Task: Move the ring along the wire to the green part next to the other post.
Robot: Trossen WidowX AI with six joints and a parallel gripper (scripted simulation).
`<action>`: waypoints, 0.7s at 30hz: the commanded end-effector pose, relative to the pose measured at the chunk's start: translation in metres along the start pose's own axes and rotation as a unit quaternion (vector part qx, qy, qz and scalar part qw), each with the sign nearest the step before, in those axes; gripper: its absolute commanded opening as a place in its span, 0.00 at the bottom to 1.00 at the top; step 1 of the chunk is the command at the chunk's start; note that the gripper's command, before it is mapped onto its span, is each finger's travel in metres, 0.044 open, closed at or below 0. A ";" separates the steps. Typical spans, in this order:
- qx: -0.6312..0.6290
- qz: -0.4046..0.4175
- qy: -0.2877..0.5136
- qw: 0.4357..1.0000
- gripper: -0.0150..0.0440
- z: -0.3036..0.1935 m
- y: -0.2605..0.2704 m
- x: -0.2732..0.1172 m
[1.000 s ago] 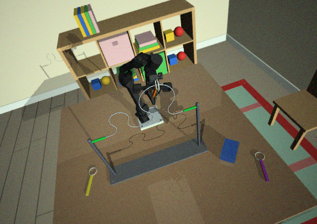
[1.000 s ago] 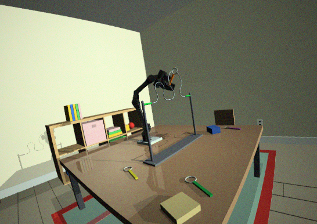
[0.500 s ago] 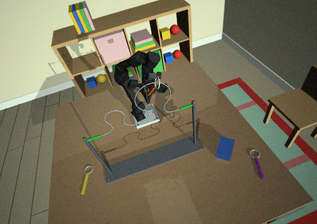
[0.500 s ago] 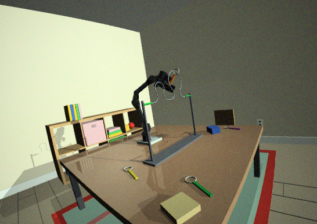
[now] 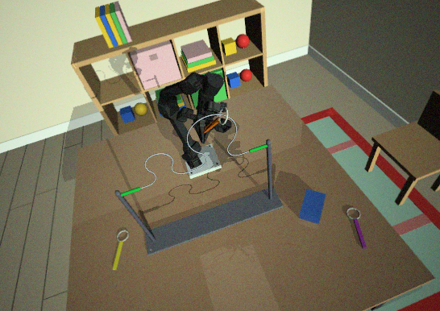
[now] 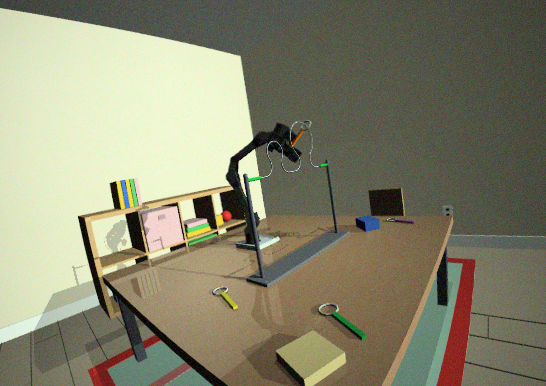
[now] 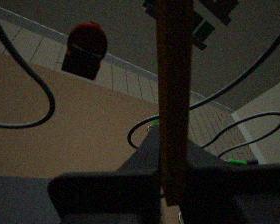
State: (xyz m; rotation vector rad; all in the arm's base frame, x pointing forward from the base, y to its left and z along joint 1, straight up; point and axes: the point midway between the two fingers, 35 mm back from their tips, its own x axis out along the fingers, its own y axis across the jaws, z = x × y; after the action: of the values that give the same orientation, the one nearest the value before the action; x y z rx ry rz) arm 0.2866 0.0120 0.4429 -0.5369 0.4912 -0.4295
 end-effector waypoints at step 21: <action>-0.128 -0.074 -0.019 0.989 0.00 0.001 -0.015 -0.001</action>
State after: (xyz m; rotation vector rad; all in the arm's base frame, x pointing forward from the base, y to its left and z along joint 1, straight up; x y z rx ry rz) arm 0.2857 0.0042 0.4497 -0.7990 0.4815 -0.4854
